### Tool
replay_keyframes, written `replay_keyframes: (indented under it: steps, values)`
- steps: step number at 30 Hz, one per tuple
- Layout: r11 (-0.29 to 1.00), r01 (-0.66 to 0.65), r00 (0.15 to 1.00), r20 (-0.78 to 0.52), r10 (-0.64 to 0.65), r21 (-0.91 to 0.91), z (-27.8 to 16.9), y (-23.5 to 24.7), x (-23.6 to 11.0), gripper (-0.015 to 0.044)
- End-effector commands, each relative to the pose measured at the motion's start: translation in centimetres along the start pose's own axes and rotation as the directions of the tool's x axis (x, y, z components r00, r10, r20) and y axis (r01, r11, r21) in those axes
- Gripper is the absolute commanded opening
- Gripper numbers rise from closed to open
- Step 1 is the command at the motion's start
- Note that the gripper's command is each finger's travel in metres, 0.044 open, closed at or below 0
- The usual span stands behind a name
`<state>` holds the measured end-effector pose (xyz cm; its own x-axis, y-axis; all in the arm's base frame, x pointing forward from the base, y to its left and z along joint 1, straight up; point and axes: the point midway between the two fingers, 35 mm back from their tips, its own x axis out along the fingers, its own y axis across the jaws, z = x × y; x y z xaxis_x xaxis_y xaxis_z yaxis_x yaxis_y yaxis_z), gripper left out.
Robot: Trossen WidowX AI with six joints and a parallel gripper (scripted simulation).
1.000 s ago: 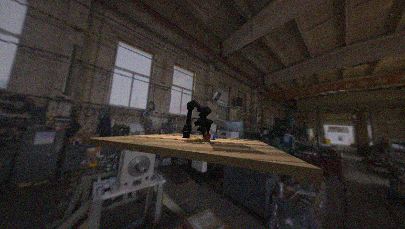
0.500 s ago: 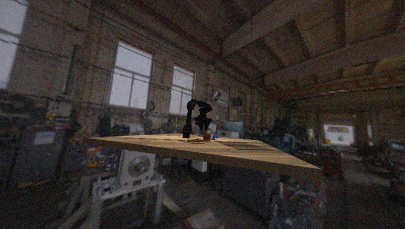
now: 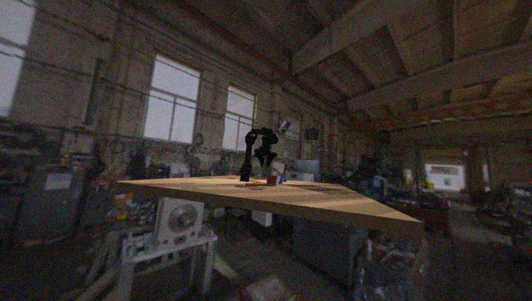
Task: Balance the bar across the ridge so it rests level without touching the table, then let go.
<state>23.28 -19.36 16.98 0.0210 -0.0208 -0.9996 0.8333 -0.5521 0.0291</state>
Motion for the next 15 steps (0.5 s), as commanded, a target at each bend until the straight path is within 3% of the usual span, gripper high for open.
replay_keyframes:
  steps: [1,15]
  values:
    - [1.000,0.001,1.000,-0.003,-0.001,-0.009,-0.1,0.0,0.3,0.0315]
    - [1.000,0.001,1.000,-0.003,-0.001,-0.009,-0.1,-0.1,9.2,0.0315]
